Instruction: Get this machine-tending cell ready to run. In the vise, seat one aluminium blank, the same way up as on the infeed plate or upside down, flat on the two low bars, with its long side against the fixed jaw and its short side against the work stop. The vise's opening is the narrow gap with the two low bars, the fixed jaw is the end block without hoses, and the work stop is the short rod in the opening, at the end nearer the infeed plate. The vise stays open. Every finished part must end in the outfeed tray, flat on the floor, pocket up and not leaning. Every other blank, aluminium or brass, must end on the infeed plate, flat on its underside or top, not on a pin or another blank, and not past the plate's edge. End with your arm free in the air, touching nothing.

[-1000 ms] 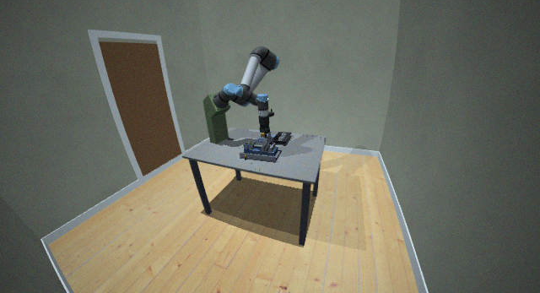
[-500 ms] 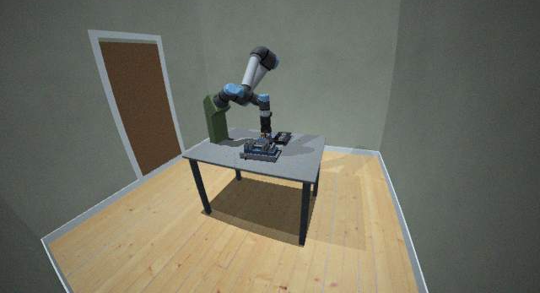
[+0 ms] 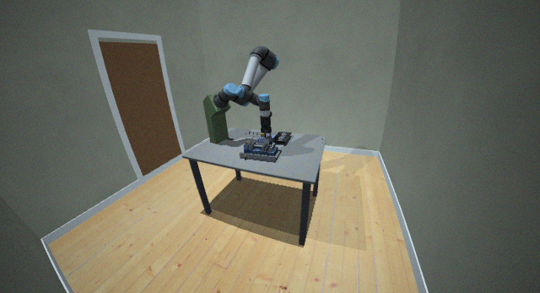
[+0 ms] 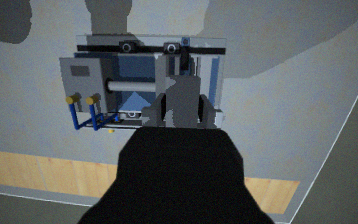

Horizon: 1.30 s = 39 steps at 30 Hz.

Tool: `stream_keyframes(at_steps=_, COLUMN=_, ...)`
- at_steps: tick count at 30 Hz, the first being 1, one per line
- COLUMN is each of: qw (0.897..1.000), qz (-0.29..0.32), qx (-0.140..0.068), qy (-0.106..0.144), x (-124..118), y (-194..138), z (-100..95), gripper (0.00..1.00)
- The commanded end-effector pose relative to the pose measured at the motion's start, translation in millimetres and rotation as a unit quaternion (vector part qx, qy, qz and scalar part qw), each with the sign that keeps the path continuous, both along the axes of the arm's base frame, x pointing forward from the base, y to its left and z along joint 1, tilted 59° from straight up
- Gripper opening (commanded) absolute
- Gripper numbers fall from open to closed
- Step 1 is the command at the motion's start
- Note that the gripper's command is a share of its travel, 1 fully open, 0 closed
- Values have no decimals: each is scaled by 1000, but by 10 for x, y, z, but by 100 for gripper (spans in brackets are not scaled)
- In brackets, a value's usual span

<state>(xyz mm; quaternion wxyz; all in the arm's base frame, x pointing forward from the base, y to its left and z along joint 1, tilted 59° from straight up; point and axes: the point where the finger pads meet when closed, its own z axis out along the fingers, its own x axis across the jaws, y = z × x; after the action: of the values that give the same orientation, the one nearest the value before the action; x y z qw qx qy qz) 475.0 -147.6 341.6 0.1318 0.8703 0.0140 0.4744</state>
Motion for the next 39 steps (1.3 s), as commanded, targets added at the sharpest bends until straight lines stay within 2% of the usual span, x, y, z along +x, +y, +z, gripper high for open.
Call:
stream_keyframes(at_steps=1, qw=1000, qz=0, qx=0, qy=0, x=0, y=1, z=5, gripper=0)
stream_keyframes(at_steps=39, qw=1000, qz=0, qx=-1, qy=0, x=27, y=-7, z=-12, gripper=0)
